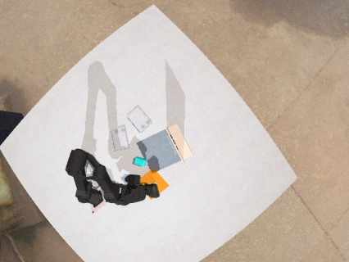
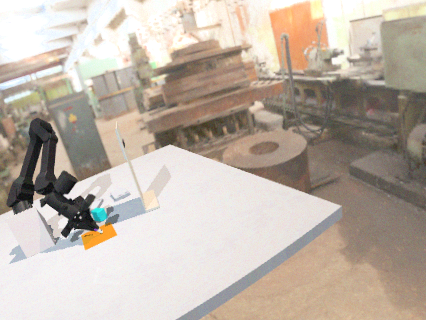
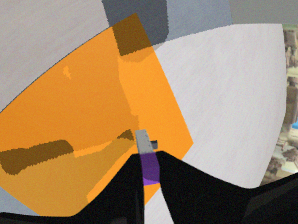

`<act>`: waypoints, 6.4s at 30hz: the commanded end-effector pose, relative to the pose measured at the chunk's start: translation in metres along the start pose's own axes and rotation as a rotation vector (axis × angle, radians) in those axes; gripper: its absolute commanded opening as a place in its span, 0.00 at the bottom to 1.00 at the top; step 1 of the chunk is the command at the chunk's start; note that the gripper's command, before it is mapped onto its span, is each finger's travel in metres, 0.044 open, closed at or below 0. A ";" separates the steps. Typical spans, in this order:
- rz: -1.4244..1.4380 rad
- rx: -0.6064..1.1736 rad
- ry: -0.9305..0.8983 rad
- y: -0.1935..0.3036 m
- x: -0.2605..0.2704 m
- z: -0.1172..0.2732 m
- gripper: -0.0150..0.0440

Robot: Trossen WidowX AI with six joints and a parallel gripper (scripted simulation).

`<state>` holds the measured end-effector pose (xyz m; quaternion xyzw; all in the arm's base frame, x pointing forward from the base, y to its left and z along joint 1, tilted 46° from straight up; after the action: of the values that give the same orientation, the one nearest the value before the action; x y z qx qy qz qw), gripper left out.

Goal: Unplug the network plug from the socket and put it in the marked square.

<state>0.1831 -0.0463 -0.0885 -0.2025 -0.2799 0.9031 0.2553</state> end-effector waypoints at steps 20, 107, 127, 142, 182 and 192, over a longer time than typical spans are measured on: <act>-0.002 0.000 -0.002 -0.001 0.003 -0.004 0.30; -0.004 0.013 -0.006 0.007 -0.025 0.053 0.52; -0.004 0.012 -0.005 0.008 -0.035 0.074 0.52; -0.005 0.009 -0.004 0.007 -0.041 0.091 0.52; -0.005 0.011 -0.004 0.015 -0.101 0.180 0.52; -0.005 0.011 -0.004 0.015 -0.101 0.180 0.96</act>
<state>0.1665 -0.1872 0.0613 -0.1996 -0.2771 0.9030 0.2608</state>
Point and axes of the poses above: the point midway between the two fingers, 35 mm back from their tips, its own z axis back along the fingers, its own x axis across the jaws, y = z × x, the point moved 6 cm from there along z, back along the fingers, and after that the axes turned 8 degrees about z, right-handed, at the moved point
